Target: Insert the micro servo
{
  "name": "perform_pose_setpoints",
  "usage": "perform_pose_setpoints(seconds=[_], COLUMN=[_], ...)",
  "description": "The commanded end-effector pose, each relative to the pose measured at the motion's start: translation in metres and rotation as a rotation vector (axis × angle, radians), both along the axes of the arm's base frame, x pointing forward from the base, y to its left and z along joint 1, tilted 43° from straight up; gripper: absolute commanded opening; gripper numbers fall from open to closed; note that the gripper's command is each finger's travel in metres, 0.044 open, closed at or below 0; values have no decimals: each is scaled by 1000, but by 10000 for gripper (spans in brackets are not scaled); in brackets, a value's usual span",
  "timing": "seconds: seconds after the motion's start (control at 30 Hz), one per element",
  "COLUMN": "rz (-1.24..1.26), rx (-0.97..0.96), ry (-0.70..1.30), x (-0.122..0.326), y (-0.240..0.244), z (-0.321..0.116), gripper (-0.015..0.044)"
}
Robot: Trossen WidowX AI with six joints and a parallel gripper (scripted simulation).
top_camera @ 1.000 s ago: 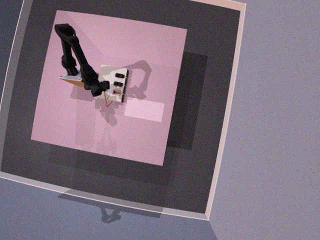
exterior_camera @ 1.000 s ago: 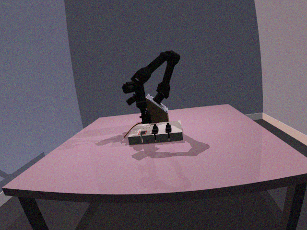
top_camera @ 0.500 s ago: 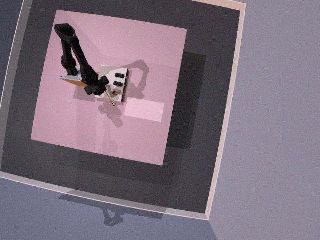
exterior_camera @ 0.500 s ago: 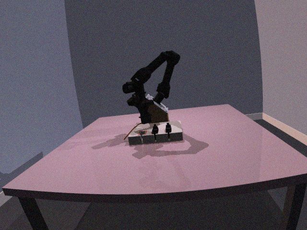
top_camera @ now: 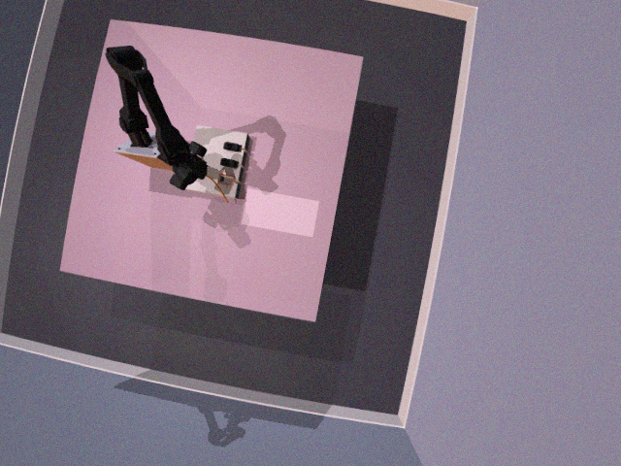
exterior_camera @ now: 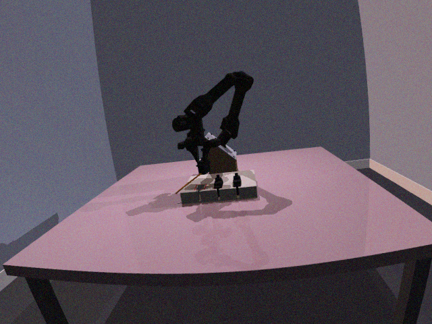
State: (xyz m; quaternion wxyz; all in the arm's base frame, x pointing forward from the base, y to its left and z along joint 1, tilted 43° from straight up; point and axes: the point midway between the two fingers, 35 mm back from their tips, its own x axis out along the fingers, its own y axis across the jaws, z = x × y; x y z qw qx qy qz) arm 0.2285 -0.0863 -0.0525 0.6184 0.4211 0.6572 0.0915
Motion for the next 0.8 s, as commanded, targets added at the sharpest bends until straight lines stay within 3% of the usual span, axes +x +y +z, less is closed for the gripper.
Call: perform_pose_setpoints(seconds=[0.0,0.23,0.77], rz=[79,241,245], rx=[-16,-43,-44], ry=[-71,-217,-222], x=[0,0,42], y=[-1,-1,-9], z=[0,0,0], gripper=[0,0,0])
